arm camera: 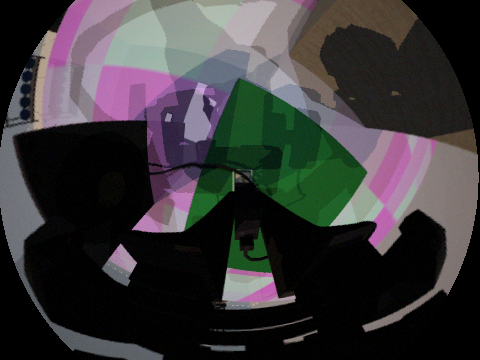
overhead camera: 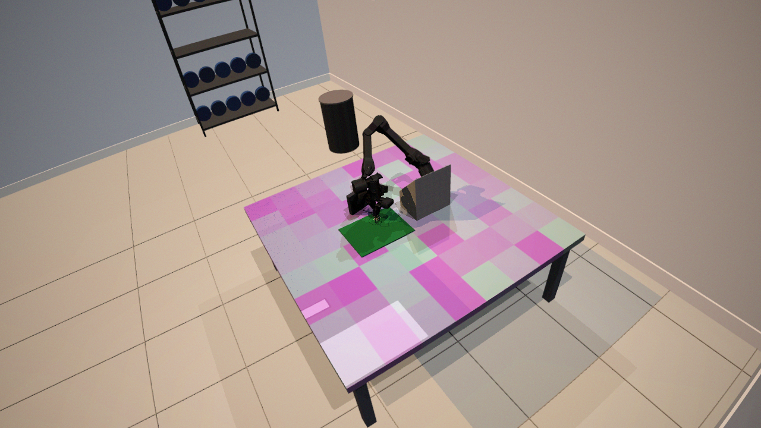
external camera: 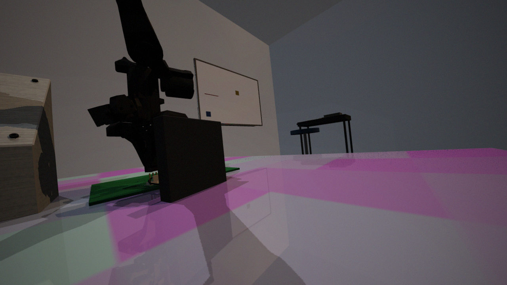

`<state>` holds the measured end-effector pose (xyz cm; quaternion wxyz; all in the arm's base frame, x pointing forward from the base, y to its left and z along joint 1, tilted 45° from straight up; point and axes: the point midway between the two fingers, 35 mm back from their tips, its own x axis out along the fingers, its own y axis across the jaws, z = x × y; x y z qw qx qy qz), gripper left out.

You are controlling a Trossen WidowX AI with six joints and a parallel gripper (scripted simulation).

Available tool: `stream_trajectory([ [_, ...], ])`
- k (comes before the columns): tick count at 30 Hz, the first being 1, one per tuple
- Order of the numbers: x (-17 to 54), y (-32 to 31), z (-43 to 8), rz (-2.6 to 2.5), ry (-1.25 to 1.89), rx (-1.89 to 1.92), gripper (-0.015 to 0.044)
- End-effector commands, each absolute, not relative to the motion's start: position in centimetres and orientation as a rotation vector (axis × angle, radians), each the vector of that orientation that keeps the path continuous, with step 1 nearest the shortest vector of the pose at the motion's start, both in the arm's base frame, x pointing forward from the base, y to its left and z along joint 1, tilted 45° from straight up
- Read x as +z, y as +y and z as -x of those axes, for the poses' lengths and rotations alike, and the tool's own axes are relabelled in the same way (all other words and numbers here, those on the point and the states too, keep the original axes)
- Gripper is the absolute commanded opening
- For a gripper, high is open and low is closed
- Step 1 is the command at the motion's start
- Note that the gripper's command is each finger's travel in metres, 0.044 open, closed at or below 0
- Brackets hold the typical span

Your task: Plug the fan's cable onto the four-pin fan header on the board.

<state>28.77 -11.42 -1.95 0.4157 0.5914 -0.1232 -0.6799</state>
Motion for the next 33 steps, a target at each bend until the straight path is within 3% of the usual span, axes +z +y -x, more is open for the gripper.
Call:
stream_trajectory([
  [1,-1.98,-11.47,-28.83,-1.483,-0.307,-1.706,0.0000],
  [33,-2.43,-11.91,-28.72,-1.484,-0.308,-1.706,0.0000],
])
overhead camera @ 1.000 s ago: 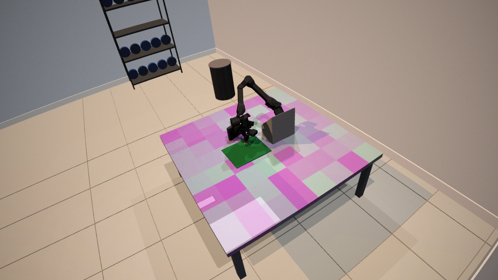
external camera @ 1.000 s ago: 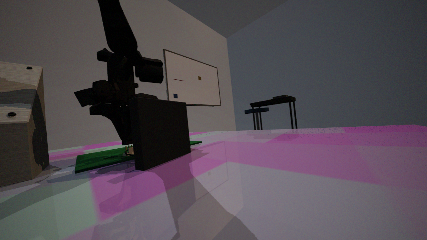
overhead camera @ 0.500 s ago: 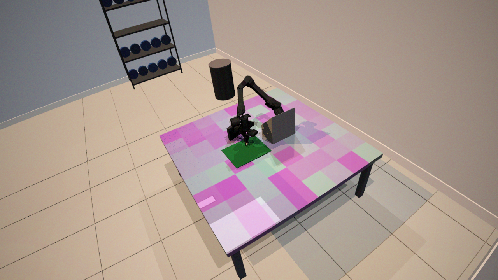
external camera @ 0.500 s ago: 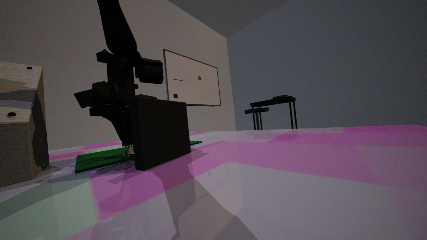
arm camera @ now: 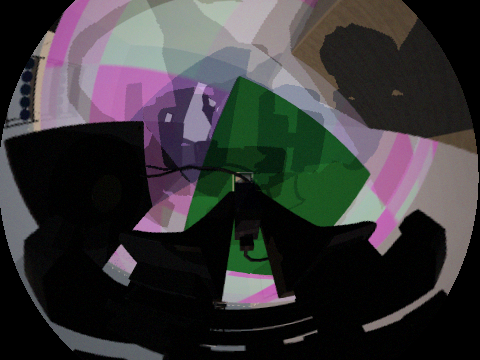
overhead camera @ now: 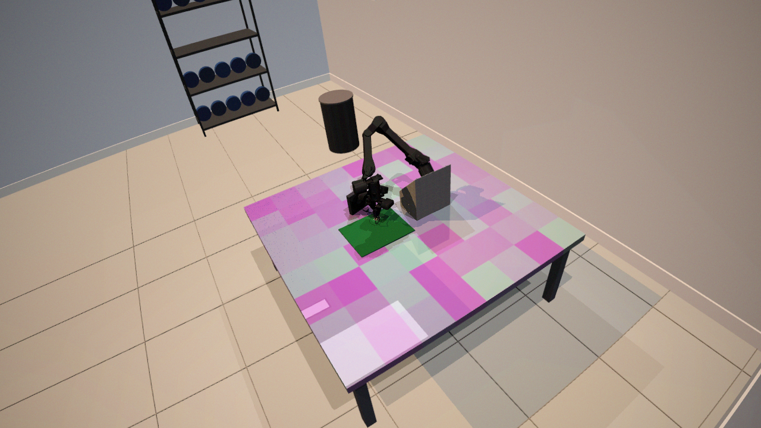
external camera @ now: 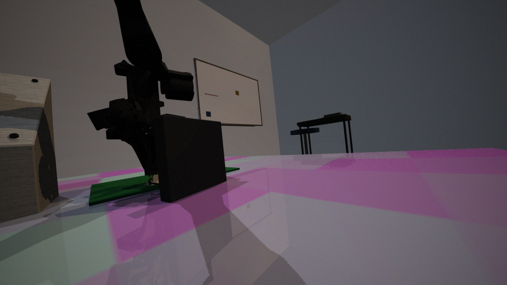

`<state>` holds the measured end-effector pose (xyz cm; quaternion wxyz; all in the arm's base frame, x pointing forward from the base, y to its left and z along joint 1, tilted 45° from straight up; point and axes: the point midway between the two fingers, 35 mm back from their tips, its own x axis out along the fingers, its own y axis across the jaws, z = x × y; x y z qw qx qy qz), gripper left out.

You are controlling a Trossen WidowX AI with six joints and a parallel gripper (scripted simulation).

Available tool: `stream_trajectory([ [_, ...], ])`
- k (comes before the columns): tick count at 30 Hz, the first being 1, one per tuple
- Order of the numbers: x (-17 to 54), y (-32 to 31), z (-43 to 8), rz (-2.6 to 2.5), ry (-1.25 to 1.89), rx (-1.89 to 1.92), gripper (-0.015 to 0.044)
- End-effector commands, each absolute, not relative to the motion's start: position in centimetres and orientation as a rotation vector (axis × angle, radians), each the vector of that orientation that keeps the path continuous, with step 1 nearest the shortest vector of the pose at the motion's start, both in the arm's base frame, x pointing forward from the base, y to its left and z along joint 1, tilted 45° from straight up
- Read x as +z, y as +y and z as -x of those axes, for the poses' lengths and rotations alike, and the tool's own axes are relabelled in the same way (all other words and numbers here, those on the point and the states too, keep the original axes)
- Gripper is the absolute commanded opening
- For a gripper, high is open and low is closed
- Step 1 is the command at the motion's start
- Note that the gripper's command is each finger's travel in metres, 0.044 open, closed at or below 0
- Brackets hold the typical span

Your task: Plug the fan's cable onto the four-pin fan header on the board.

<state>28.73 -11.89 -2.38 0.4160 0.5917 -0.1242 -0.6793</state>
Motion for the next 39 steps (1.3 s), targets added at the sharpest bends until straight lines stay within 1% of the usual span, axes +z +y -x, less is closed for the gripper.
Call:
stream_trajectory([
  [1,-2.5,-11.9,-28.7,-1.484,-0.308,-1.706,0.0000],
  [29,-3.6,-13.1,-28.8,-1.483,-0.308,-1.706,0.0000],
  [39,-3.4,-12.9,-28.8,-1.486,-0.310,-1.703,0.0260],
])
